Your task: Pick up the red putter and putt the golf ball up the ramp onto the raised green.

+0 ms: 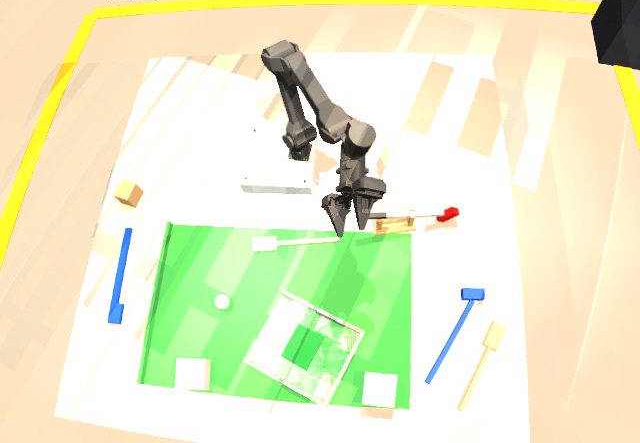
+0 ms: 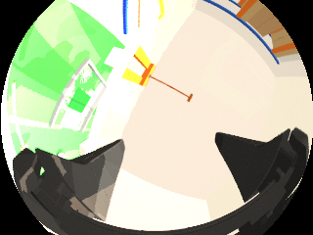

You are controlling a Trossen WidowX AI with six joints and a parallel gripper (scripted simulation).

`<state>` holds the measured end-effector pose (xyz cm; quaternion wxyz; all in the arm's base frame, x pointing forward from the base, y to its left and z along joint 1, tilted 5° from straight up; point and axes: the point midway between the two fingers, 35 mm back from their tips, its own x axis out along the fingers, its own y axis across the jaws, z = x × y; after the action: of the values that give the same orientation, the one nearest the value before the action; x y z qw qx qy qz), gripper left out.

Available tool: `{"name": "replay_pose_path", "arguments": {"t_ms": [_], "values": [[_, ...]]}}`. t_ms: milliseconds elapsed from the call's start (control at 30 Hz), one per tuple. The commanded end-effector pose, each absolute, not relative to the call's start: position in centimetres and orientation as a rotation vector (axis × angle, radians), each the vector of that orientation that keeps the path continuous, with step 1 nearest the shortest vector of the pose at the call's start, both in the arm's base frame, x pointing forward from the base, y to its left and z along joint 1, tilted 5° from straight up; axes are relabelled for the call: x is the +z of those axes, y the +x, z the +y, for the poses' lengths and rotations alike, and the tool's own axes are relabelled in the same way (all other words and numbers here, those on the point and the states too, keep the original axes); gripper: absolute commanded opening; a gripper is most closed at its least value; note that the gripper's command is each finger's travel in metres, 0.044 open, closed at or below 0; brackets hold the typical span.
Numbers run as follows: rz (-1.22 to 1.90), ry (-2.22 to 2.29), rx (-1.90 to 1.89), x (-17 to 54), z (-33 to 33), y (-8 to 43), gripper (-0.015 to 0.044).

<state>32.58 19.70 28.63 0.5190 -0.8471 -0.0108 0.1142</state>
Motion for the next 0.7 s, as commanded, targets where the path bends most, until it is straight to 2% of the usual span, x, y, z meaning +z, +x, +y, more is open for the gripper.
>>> {"name": "replay_pose_path", "arguments": {"t_ms": [0, 167, 400, 667], "values": [[0.145, -1.894, 0.825, 20.9, 23.1, 31.3, 0.044], [0.403, -1.712, 1.161, 16.3, 23.6, 28.0, 0.044], [0.943, -1.342, 1.485, 13.2, 22.4, 21.5, 0.044], [0.992, -1.308, 1.5, 13.1, 22.1, 21.4, 0.044]]}}
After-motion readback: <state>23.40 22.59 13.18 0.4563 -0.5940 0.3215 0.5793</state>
